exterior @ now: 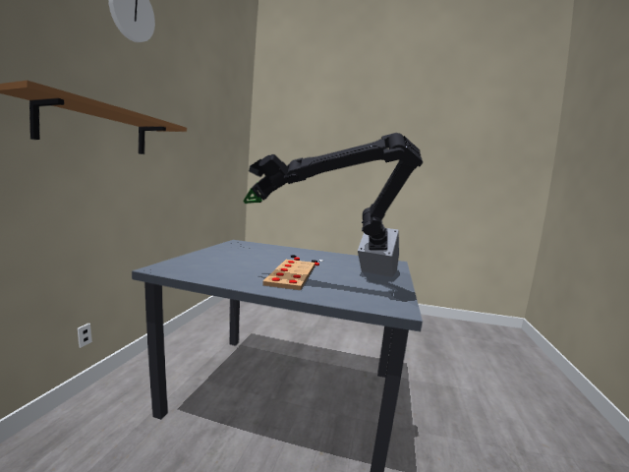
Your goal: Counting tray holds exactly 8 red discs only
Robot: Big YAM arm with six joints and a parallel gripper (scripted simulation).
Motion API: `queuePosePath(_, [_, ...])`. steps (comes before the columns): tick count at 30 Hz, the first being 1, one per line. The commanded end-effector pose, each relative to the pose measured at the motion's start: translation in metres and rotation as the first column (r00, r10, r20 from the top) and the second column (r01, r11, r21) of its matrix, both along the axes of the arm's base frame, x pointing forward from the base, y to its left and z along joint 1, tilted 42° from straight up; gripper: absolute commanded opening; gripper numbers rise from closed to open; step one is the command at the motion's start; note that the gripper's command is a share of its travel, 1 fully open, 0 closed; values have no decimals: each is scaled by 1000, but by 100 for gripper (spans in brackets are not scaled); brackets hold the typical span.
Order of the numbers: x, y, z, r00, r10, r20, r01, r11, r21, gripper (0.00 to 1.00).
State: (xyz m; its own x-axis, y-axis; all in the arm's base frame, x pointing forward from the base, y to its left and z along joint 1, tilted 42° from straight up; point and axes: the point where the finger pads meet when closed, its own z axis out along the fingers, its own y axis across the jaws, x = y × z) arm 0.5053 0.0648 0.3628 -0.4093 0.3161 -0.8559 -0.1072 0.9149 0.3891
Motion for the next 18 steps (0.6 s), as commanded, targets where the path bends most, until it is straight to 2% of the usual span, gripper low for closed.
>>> queuePosePath(1, [4,2,8,1000,9,20,-9,1000,-14,46])
queuePosePath(4, [3,2,11,1000,9,26,-9,1000,-14,46])
queuePosePath(5, [8,-27,81,977,-48,208,68,993,-91,46])
queuePosePath(7, [8,-27,81,977,-48,208,68,993,-91,46])
queuePosePath(9, [17,-25,66,983,-42,178,59,994,-93,46])
queuePosePath(11, [15,-12,60,986,-16,168,32,995,-94,46])
queuePosePath(12, [11,-12,33,992,-16,126,28,995,-97,46])
queuePosePath(14, [10,-13,29,994,-19,107,30,995,-99,46])
queuePosePath(18, [10,-13,41,992,-19,127,32,995,-97,46])
